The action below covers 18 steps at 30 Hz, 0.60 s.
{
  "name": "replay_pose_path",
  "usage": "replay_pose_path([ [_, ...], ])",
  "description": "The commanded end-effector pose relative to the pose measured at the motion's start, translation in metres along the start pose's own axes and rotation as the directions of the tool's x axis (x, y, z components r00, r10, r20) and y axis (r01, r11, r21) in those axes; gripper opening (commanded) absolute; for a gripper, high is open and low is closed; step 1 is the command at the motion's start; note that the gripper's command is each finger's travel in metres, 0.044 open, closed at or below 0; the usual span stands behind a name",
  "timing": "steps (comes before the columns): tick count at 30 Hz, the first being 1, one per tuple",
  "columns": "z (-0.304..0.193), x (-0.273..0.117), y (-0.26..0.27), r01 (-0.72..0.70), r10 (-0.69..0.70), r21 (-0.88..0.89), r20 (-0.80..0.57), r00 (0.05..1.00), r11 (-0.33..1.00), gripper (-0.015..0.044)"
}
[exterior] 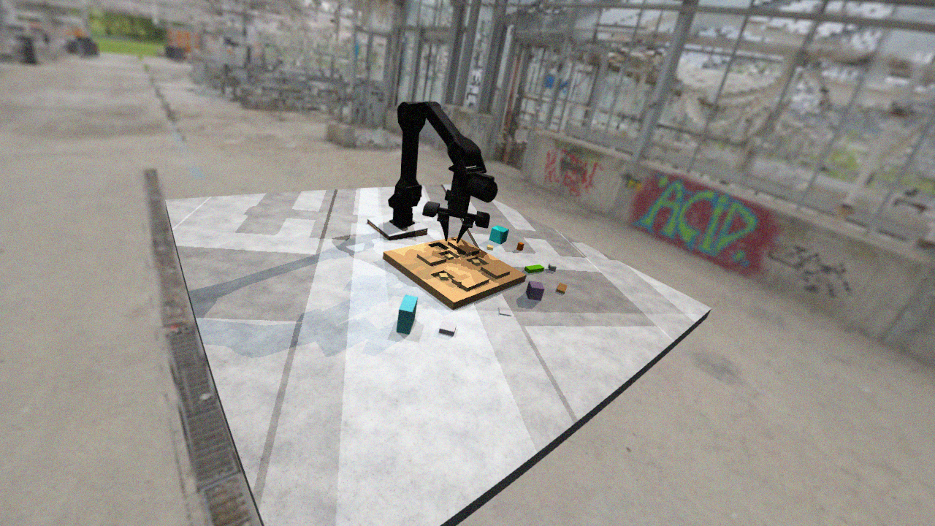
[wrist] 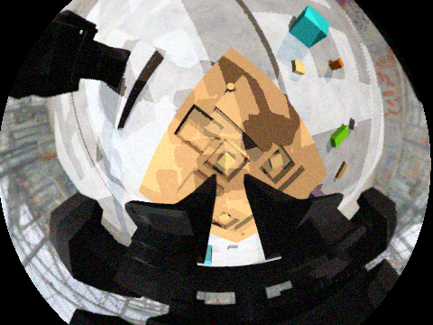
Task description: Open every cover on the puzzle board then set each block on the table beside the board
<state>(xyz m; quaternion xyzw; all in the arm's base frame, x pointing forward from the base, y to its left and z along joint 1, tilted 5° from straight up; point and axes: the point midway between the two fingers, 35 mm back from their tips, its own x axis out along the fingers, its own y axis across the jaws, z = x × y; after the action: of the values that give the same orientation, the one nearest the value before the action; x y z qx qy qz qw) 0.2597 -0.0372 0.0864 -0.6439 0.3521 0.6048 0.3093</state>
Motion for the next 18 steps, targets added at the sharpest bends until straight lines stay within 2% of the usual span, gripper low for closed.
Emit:
replay_pose_path([
  [1, -0.0003, -0.0016, 0.0000, 0.001, -0.001, 0.102, -0.003, 1.000, 0.995, 0.0144],
  [9, -0.0003, -0.0032, 0.0001, 0.002, -0.001, 0.334, -0.003, 1.000, 0.943, 0.0144],
  [18, -0.0003, -0.0050, 0.0002, 0.003, -0.002, 0.571, -0.003, 1.000, 0.821, 0.0144],
])
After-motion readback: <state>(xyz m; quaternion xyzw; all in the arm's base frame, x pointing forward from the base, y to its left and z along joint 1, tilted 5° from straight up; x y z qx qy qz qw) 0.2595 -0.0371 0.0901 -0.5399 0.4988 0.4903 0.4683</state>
